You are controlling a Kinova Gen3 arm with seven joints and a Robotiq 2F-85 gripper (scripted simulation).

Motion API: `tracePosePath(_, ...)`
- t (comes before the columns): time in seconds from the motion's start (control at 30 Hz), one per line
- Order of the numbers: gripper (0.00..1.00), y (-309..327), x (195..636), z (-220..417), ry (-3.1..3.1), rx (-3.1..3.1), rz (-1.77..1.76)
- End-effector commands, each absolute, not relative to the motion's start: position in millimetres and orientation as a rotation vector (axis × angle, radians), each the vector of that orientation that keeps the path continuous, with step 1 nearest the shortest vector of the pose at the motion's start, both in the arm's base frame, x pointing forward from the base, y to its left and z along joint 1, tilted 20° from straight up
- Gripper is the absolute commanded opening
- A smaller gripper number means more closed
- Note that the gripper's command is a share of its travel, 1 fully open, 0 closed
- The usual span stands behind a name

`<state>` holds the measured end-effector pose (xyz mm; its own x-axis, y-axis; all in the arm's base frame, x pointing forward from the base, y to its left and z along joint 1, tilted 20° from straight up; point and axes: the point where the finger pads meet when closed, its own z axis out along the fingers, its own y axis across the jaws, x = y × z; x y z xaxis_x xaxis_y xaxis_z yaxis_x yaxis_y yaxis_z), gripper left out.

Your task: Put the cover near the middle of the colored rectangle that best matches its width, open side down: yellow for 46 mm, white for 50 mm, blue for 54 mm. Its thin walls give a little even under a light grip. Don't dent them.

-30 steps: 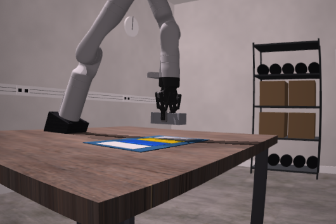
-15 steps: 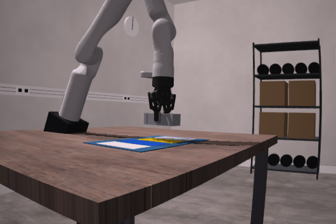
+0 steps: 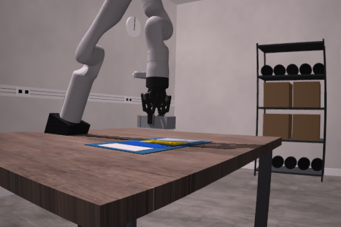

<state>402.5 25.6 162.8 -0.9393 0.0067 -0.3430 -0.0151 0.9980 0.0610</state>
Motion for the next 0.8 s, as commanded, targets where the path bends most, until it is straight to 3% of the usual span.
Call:
tracePosePath(0.0,0.00,18,403,162,2.789,-0.009,0.097)
tracePosePath(0.77,0.00,-54,406,153,2.789,-0.009,0.097)
